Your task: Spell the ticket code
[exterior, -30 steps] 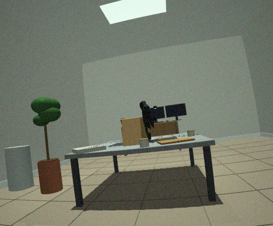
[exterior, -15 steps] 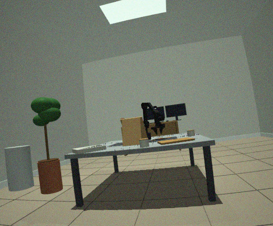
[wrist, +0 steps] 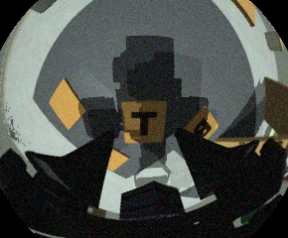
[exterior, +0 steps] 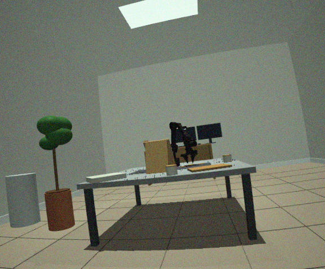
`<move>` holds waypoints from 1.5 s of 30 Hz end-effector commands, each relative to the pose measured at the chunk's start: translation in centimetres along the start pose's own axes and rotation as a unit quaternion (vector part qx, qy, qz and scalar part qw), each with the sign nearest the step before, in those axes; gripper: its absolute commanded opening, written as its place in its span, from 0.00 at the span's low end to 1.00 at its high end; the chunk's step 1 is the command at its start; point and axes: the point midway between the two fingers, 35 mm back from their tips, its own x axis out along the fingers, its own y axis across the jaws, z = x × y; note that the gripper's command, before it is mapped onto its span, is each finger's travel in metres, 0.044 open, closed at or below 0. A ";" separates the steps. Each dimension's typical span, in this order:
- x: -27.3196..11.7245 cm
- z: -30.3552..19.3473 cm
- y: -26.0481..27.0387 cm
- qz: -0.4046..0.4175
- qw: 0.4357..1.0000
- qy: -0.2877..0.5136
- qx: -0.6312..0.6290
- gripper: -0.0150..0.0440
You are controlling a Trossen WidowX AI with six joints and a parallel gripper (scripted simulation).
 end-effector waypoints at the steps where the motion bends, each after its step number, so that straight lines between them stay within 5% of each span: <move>1: 0.8 -0.2 0.0 -0.003 1.000 0.004 0.002 0.83; 45: 2.7 -0.2 0.0 -0.003 1.000 0.005 0.002 0.83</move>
